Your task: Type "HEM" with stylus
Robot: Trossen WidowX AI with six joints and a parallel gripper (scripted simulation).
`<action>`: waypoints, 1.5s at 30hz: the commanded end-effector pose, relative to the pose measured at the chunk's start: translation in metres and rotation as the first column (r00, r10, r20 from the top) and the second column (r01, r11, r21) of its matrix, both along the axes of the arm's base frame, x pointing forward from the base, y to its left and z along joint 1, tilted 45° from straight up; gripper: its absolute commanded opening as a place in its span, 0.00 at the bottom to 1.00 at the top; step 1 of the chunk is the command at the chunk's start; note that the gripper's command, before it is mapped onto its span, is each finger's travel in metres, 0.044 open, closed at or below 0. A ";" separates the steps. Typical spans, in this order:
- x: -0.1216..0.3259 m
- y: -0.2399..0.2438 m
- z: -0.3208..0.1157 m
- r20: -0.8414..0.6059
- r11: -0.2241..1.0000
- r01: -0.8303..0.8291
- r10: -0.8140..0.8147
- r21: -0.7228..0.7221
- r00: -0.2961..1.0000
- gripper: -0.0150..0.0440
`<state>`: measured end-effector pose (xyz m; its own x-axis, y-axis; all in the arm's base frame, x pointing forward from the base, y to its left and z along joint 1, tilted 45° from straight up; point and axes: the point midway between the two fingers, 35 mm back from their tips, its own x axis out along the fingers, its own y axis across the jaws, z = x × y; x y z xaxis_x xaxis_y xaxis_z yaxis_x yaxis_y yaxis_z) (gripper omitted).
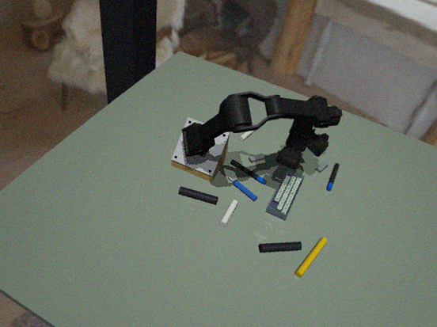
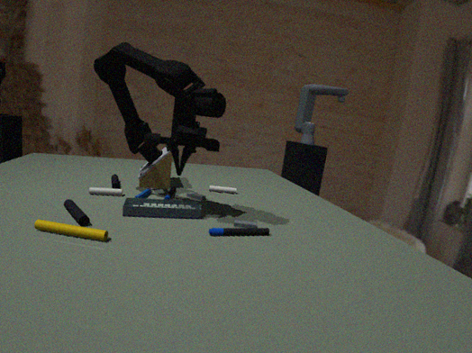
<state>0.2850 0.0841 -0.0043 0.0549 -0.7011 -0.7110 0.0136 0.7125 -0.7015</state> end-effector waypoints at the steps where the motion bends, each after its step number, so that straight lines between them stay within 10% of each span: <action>1: 0.000 0.000 0.000 0.000 1.000 0.000 0.000 0.000 1.000 0.30; 6: -0.022 -0.036 0.012 -0.044 0.983 0.179 -0.178 0.029 0.983 0.51; 12: -0.088 -0.093 0.036 -0.163 0.829 0.556 -0.542 0.055 0.824 0.51; 45: -0.093 -0.106 0.028 -0.167 0.822 0.567 -0.552 0.054 0.817 0.51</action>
